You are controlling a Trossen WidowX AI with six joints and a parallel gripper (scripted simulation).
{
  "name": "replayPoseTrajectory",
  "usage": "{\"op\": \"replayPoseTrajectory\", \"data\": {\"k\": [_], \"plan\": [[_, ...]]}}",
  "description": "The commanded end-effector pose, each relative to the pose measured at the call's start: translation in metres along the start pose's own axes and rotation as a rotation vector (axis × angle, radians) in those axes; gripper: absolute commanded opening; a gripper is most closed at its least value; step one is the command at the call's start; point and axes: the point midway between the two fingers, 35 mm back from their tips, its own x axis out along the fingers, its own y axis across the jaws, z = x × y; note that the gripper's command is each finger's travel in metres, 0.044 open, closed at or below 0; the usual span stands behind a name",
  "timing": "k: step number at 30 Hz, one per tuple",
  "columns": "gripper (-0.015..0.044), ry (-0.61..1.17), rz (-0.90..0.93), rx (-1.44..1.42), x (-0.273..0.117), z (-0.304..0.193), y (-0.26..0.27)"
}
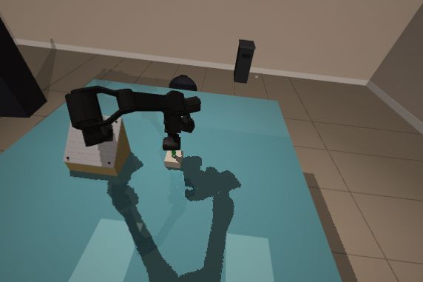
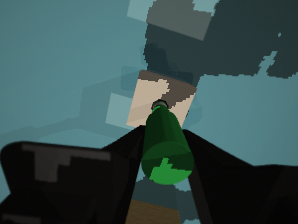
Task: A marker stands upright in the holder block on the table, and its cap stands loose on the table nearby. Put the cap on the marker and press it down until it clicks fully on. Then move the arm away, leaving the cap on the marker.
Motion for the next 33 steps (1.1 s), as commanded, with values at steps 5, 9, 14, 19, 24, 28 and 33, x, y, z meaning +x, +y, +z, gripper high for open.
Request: {"op": "replayPoseTrajectory", "data": {"k": [5, 9, 14, 19, 24, 28, 33], "plan": [[0.0000, -0.001, -0.005, -0.005, 0.012, 0.000, 0.000], [0.0000, -0.001, -0.006, -0.005, 0.019, -0.001, 0.000], [0.0000, 0.000, -0.007, -0.005, 0.027, -0.001, -0.001], [0.0000, 0.000, -0.008, -0.005, 0.031, -0.002, -0.001], [0.0079, 0.004, -0.004, -0.001, 0.030, -0.002, -0.001], [0.0184, 0.004, -0.004, -0.001, 0.030, -0.002, -0.001], [0.0315, 0.004, -0.004, -0.001, 0.030, -0.002, -0.001]]}}
